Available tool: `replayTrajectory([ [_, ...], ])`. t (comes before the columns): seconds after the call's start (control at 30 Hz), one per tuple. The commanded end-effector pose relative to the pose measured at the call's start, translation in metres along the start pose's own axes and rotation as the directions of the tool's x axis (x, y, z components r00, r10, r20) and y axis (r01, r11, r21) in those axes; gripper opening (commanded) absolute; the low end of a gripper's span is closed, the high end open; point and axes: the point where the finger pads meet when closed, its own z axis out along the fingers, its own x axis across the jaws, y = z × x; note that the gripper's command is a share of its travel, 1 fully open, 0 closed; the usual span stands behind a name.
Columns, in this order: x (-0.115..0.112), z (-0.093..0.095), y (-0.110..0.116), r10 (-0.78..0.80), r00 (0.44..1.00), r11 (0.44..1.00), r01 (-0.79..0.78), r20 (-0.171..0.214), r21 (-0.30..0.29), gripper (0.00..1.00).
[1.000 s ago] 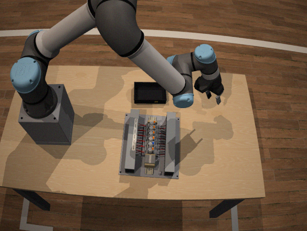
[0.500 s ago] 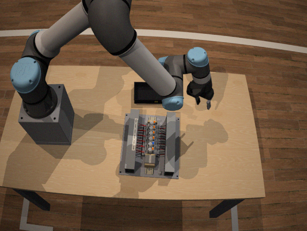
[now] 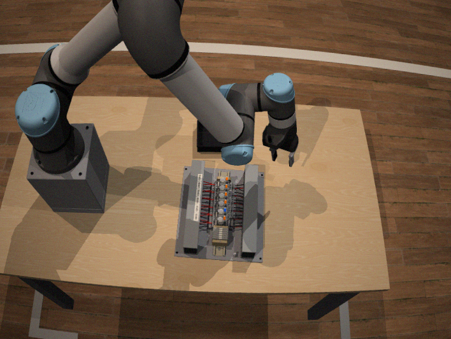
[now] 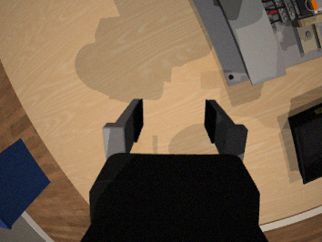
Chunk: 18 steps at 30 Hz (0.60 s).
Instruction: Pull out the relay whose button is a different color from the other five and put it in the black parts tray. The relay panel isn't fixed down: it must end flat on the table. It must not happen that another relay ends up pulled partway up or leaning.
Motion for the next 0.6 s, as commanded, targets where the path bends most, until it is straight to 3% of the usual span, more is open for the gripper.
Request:
replayTrajectory([
  [0.0, 0.015, -0.005, -0.019, -0.06, 0.998, 0.998, 0.061, -0.026, 0.018, 0.98],
  [0.57, 0.055, -0.015, -0.057, -0.187, 0.977, 0.98, 0.193, -0.1, 0.045, 0.98],
])
